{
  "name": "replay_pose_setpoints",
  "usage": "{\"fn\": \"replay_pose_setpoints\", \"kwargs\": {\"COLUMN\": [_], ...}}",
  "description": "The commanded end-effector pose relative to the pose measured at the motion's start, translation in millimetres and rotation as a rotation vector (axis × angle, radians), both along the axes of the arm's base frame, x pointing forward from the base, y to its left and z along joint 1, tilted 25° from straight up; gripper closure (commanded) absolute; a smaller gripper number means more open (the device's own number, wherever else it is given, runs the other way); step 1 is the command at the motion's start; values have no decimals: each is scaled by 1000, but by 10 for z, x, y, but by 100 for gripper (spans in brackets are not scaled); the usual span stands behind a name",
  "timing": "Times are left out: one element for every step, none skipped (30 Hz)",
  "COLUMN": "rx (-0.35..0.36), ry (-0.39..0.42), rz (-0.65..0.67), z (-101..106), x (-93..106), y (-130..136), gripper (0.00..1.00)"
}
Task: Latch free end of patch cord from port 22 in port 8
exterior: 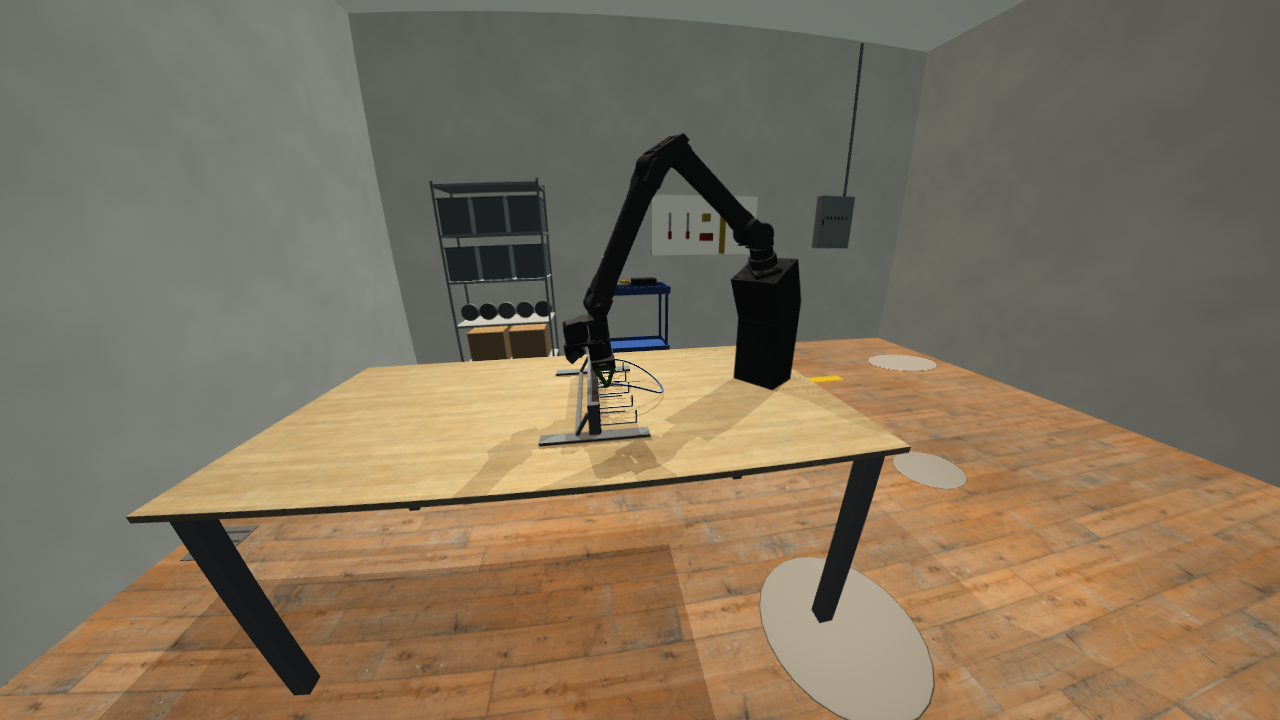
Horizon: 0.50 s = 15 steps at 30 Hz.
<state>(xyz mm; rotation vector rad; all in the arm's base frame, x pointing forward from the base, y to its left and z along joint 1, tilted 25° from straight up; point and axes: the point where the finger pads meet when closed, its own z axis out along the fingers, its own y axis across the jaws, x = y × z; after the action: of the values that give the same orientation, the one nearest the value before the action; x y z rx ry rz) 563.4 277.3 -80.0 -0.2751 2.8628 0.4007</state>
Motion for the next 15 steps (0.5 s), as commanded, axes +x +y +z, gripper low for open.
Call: {"fn": "replay_pose_setpoints", "kwargs": {"rx": [35, 33, 32, 33, 34, 35, 36, 37, 37, 38, 39, 39, 39, 39, 39], "ry": [-97, -92, -91, -94, -99, -103, -106, -110, -112, -115, -117, -119, -120, -120, -120], "rz": [-17, -16, -16, -15, -15, -15, -14, -14, -13, -13, -13, -13, -12, -12, -12], "z": [467, 441, 427, 437, 459, 481, 499, 516, 530, 543, 555, 565, 574, 574, 574], "x": [555, 543, 543, 549, 556, 564, 568, 573, 576, 579, 581, 583, 584, 584, 584], "y": [-11, -16, -16, -15, -12, -10, -8, -6, -4, -3, -2, 0, 0, 0, 0], "gripper": [100, 100, 100, 100, 100, 100, 100, 100, 100, 100, 100, 100, 100, 100, 100]}}
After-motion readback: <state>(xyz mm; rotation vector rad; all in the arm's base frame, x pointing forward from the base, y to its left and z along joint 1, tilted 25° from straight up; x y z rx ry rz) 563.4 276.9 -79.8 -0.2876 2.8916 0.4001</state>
